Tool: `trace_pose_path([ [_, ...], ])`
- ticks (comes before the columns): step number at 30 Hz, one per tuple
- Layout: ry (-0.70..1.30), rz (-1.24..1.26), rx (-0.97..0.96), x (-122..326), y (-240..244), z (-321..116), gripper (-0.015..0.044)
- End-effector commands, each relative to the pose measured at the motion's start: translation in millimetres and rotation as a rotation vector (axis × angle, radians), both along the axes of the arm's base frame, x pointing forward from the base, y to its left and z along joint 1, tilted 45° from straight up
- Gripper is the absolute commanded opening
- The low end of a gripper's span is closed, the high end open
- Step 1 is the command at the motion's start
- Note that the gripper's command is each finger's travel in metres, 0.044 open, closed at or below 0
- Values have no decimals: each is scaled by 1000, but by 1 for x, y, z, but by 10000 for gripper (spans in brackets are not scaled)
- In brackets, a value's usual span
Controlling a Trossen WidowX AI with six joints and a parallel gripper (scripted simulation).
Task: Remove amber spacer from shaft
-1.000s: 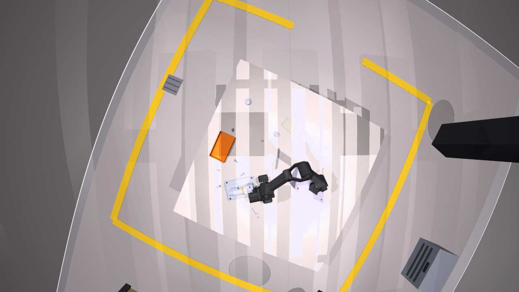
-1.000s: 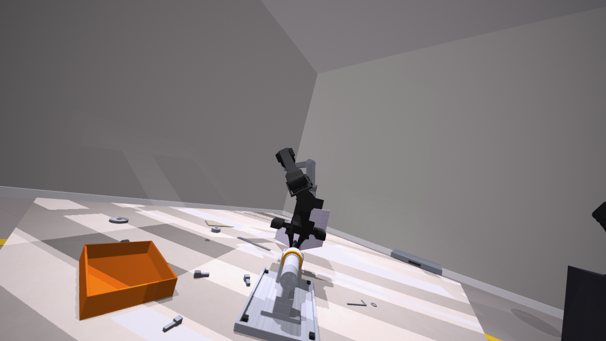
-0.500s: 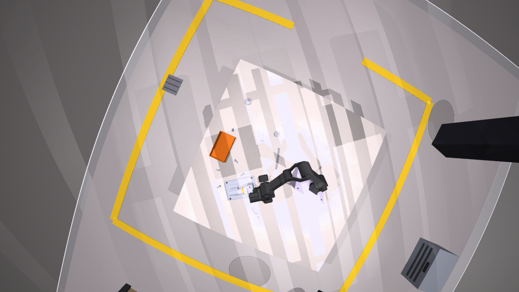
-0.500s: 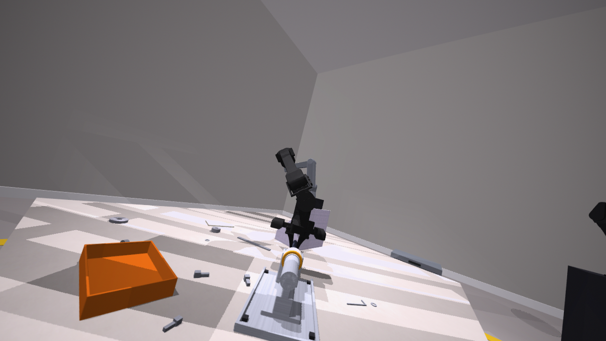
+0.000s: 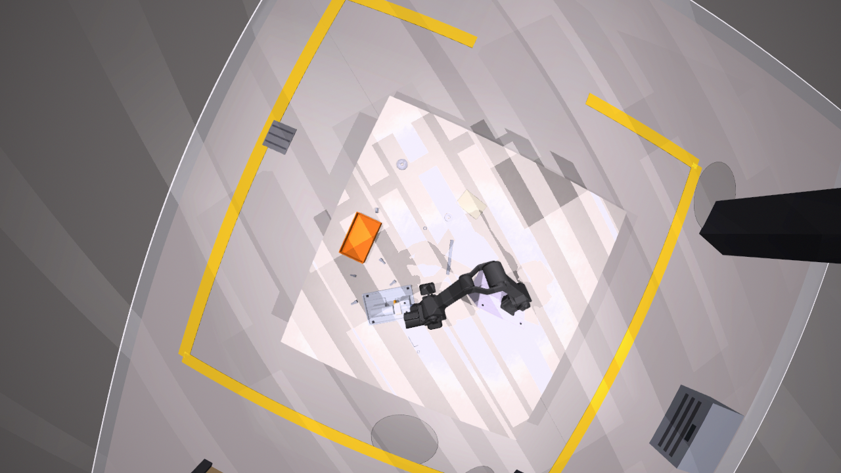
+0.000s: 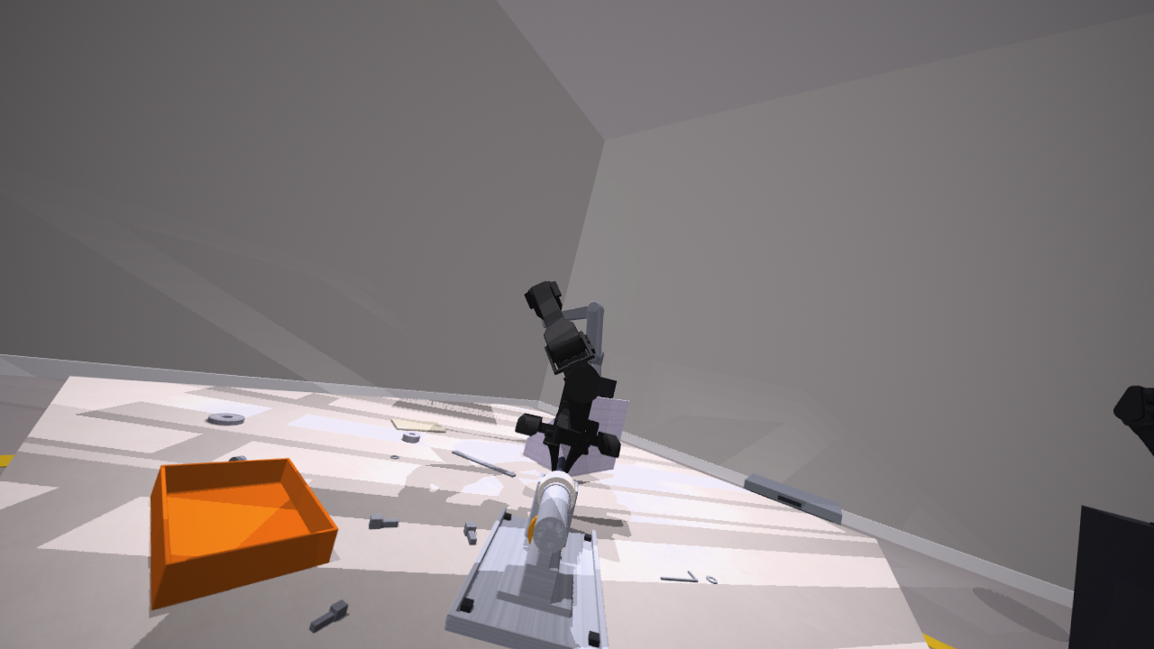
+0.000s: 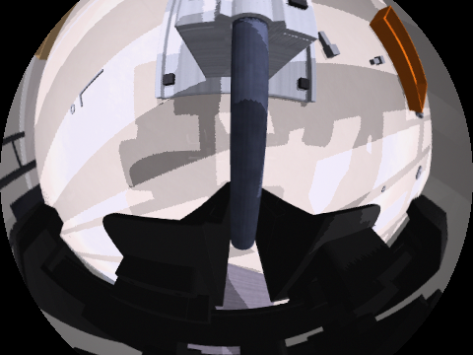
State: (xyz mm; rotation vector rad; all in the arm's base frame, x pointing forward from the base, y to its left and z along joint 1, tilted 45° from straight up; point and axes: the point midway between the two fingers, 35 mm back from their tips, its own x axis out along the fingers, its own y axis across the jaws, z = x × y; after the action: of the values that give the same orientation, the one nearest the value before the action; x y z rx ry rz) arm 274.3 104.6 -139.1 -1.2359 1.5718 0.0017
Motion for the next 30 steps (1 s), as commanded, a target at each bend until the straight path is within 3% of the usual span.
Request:
trace_pose_path([
  [1,0,0,0,0,0,0,0],
  [30,0,-3,0,5,4,-3,0],
])
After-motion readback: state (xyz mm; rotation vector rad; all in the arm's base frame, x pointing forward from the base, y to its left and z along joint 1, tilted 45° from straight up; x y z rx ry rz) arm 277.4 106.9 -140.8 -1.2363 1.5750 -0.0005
